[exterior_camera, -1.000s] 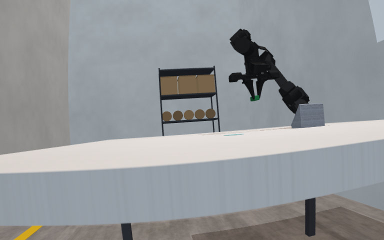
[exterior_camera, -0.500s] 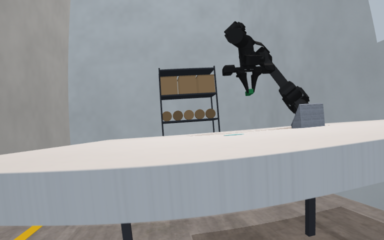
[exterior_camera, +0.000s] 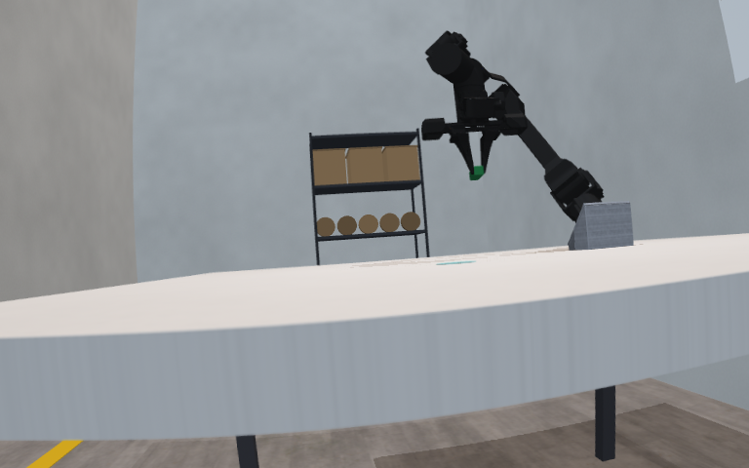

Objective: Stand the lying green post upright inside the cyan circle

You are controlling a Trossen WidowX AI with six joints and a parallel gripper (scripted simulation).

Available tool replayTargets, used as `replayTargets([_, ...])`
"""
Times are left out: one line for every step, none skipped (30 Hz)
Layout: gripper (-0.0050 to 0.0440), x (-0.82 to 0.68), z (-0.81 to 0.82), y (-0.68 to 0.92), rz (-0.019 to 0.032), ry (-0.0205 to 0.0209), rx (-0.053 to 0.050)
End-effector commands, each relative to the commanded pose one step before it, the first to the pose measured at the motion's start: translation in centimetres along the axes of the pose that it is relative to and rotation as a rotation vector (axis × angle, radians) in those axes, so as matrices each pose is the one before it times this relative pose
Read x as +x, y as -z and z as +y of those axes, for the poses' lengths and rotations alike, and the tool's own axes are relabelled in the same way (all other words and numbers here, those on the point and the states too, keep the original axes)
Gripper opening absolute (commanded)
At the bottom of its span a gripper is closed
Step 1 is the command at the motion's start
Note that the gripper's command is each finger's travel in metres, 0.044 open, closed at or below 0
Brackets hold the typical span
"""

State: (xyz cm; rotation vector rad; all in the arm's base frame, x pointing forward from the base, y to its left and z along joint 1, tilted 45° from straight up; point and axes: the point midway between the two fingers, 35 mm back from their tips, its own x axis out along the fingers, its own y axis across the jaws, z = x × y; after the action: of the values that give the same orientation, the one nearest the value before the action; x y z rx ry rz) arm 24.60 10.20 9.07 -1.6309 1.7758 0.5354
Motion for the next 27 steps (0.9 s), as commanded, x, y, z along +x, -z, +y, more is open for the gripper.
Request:
replayTargets([0.0022, -0.698, -0.961, -1.093, -0.01347, 0.00823, 0.028])
replayTargets([0.0022, -0.043, -0.161, -0.251, -0.00018, 0.00014, 0.0038])
replayTargets([0.0022, -0.04, -0.159, -0.253, -0.00018, 0.00014, 0.0038])
replayTargets([0.0022, -0.037, -0.156, -0.254, -0.00018, 0.00014, 0.0038])
replayTargets([0.0022, -0.035, -0.154, -0.256, -0.00018, 0.00014, 0.0038])
replayTargets([0.0022, -0.032, -0.151, -0.257, -0.00018, 0.00014, 0.0038])
replayTargets([0.0022, -0.029, -0.149, -0.259, -0.00018, 0.00014, 0.0038])
replayTargets([0.0022, -0.026, -0.146, -0.26, -0.00018, 0.00014, 0.0038])
replayTargets([0.0022, -0.023, -0.143, -0.262, -0.00018, 0.00014, 0.0038])
replayTargets([0.0022, -0.02, -0.141, -0.263, -0.00018, 0.00014, 0.0038])
replayTargets([0.0022, 0.0, 0.0, 0.0, 0.0, 0.0, 0.0])
replayTargets([0.0022, 0.0, 0.0, 0.0, 0.0, 0.0, 0.0])
replayTargets([0.0022, -0.017, -0.138, -0.265, -0.00018, 0.00014, 0.0038])
replayTargets([0.0022, -0.014, -0.136, -0.266, -0.00018, 0.00014, 0.0038])
replayTargets([0.0022, -0.011, -0.133, -0.267, -0.00019, 0.00013, 0.0038])
replayTargets([0.0022, -0.008, -0.13, -0.268, -0.00019, 0.00013, 0.0038])
replayTargets([0.0022, -0.006, -0.127, -0.269, -0.00019, 0.00013, 0.0038])
replayTargets([0.0022, -0.003, -0.125, -0.27, -0.00019, 0.00013, 0.0038])
replayTargets([0.0022, 0.0, -0.122, -0.271, -0.00019, 0.00013, 0.0038])
replayTargets([0.0022, 0.003, -0.119, -0.272, -0.00019, 0.00013, 0.0038])
replayTargets([0.0022, 0.006, -0.116, -0.273, -0.00019, 0.00013, 0.0038])
replayTargets([0.0022, 0.009, -0.114, -0.274, -0.00018, 0.00015, 0.0038])
replayTargets([0.0022, 0.012, -0.111, -0.274, -0.00016, 0.00019, 0.0038])
replayTargets([0.0022, 0.015, -0.109, -0.275, -0.00016, 0.00018, 0.0038])
replayTargets([0.0022, 0.018, -0.106, -0.276, -0.00016, 0.00018, 0.0038])
replayTargets([0.0022, 0.02, -0.103, -0.276, -0.00016, 0.00018, 0.0038])
replayTargets([0.0022, 0.023, -0.1, -0.277, -0.00017, 0.00018, 0.0038])
